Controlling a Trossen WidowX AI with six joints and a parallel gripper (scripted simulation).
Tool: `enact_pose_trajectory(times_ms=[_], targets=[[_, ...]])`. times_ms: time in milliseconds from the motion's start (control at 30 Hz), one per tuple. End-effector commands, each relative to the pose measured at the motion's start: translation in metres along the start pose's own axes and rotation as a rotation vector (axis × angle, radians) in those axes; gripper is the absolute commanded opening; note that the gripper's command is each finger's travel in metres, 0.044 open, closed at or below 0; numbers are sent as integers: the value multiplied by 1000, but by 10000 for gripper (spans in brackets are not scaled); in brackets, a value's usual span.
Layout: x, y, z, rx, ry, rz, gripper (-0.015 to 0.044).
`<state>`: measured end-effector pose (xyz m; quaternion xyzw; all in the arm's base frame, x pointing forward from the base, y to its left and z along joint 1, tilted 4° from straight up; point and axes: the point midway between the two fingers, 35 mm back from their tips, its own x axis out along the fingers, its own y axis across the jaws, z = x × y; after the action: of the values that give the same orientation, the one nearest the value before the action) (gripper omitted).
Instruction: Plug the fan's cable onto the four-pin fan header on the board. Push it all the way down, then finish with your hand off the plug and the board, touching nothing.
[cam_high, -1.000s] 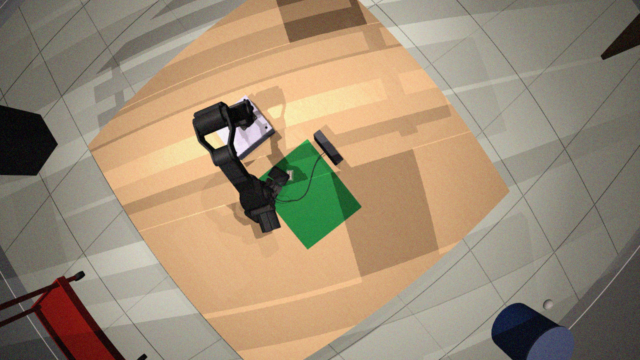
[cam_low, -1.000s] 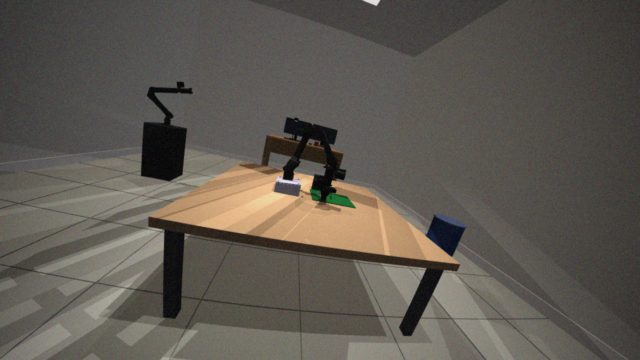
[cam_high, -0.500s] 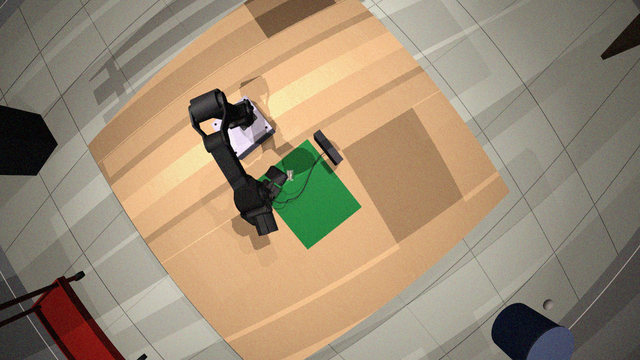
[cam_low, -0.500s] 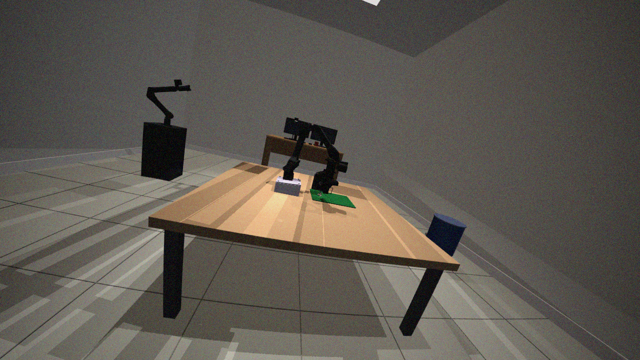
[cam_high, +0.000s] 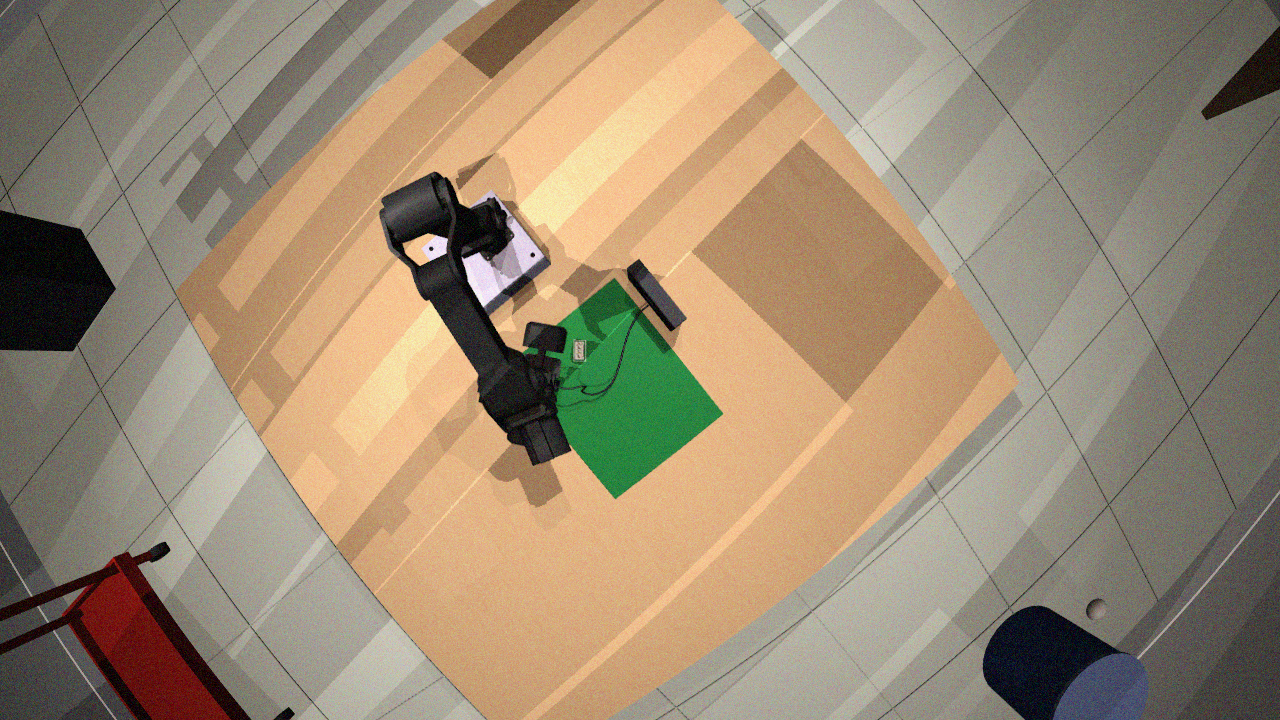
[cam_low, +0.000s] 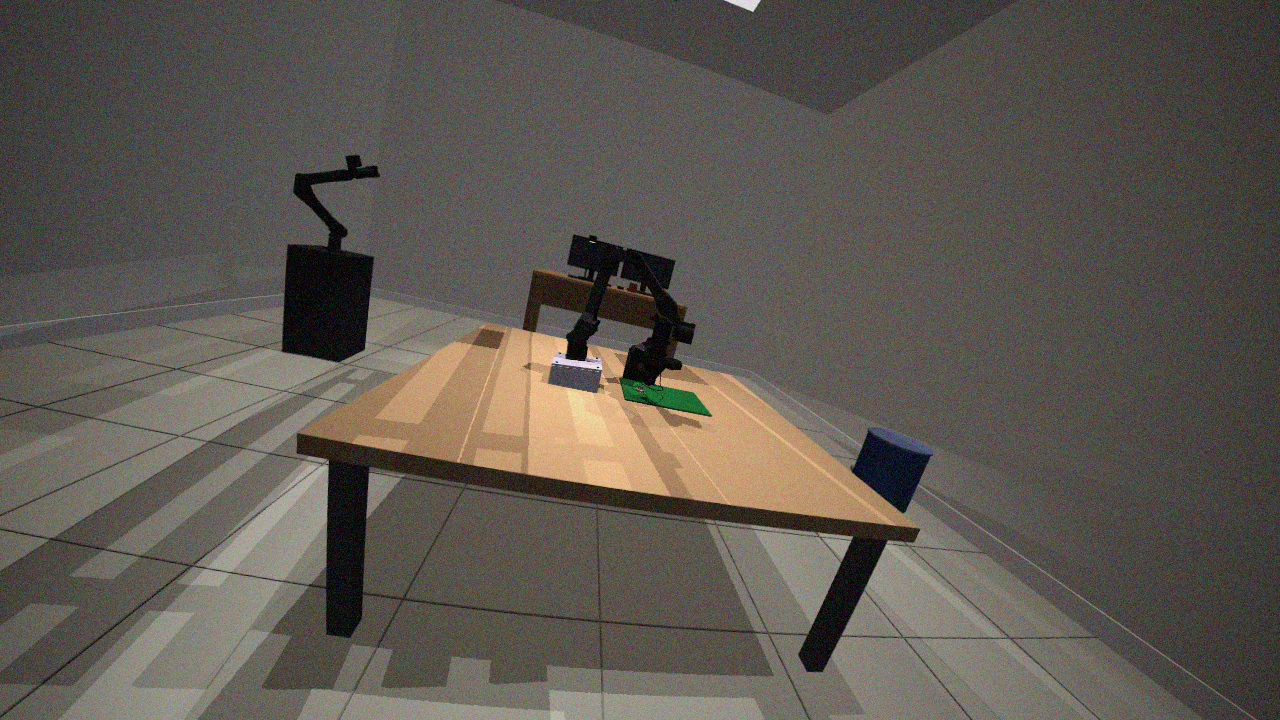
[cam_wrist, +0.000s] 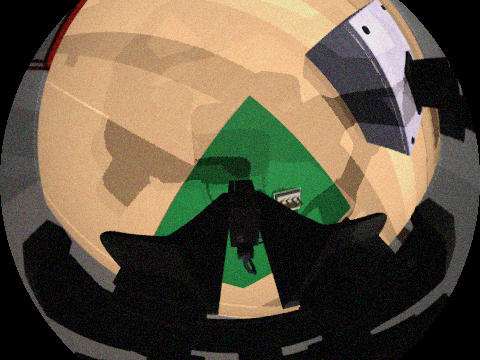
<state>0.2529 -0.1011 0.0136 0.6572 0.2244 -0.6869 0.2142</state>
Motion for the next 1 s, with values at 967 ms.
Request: enact_pose_trajectory(times_ms=[967], targets=[[0,-41,-29,-1139,9,-4,0]])
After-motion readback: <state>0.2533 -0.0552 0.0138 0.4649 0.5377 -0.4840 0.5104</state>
